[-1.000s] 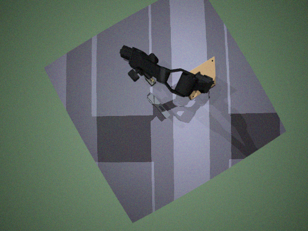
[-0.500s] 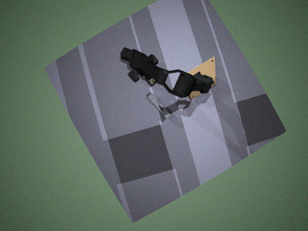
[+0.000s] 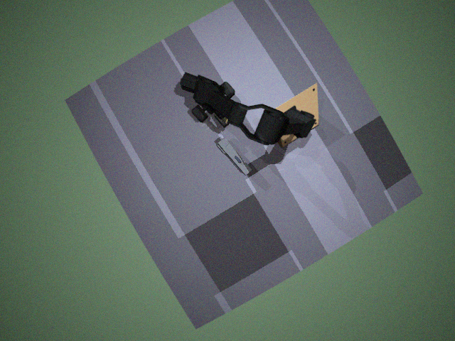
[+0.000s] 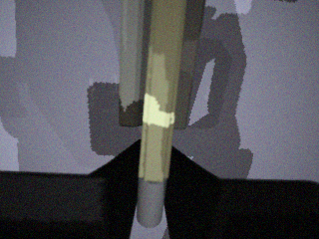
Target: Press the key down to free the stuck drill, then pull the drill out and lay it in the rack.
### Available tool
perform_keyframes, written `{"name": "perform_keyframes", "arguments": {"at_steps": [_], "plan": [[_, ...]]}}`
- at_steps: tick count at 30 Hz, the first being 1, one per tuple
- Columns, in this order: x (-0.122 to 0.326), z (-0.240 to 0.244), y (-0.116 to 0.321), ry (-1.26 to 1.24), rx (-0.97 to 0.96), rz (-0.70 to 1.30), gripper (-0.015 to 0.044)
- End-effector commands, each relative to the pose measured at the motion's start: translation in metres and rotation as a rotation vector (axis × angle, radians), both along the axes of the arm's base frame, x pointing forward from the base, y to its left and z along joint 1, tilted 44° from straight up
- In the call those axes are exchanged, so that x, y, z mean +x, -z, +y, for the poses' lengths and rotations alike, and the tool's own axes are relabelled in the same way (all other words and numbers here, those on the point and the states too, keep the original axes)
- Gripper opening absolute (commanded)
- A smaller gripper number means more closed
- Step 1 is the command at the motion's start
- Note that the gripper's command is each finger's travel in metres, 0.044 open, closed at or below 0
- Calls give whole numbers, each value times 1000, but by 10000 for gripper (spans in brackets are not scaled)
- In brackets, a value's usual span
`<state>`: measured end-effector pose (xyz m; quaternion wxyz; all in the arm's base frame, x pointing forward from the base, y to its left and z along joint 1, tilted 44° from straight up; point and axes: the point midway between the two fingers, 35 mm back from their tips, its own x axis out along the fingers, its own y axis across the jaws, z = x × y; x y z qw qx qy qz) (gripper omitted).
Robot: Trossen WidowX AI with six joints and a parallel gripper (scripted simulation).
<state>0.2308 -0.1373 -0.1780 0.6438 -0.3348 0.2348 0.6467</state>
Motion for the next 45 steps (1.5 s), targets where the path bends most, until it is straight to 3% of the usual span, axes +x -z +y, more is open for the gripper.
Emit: {"name": "perform_keyframes", "arguments": {"at_steps": [1, 45], "plan": [[-1, 5, 2, 5, 9, 6, 0], [0, 22, 21, 5, 10, 6, 0]]}}
